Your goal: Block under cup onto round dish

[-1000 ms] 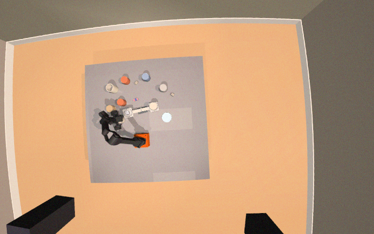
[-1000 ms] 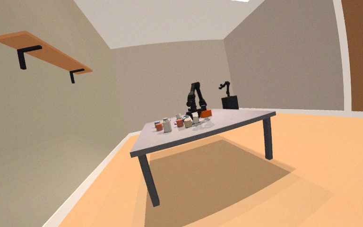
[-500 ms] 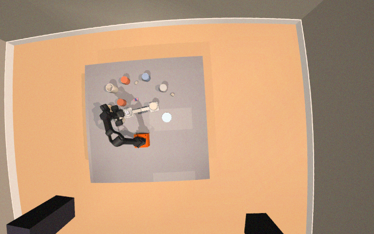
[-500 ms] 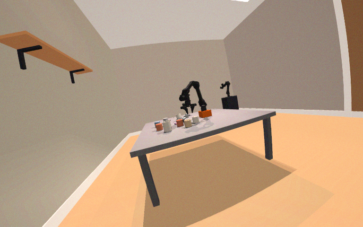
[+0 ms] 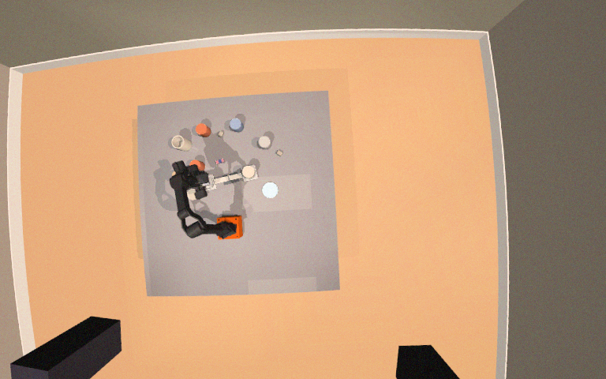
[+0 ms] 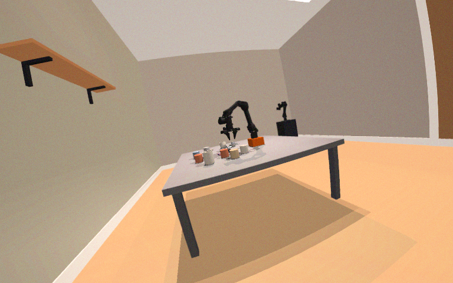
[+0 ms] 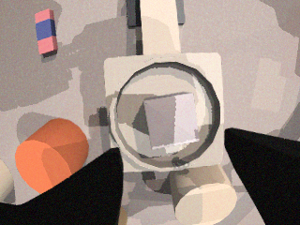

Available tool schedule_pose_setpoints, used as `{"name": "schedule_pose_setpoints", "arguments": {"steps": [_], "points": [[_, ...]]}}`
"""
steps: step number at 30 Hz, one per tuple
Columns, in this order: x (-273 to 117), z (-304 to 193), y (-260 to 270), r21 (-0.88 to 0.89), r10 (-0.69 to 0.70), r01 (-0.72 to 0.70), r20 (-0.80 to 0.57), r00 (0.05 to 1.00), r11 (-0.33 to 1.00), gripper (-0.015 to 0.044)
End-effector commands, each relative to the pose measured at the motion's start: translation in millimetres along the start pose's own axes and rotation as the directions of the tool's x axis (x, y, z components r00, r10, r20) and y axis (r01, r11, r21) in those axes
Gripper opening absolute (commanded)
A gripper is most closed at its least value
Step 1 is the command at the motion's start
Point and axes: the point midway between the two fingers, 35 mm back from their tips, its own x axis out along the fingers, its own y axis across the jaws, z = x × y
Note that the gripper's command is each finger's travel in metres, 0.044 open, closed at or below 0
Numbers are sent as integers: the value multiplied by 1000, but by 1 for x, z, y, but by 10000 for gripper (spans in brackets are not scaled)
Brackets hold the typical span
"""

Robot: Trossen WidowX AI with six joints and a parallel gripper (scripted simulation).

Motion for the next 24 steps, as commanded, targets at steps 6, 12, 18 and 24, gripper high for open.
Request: {"name": "schedule_pose_setpoints", "arguments": {"steps": [6,12,18,24], "points": [[14,1,-2,-4,-11,11,5,1000,1000,260],[23,1,-2,-4,-11,11,5,1000,1000,260],[33,1,-2,-4,-11,11,5,1000,1000,260],[43,1,-2,-4,-11,11,5,1000,1000,260]]}}
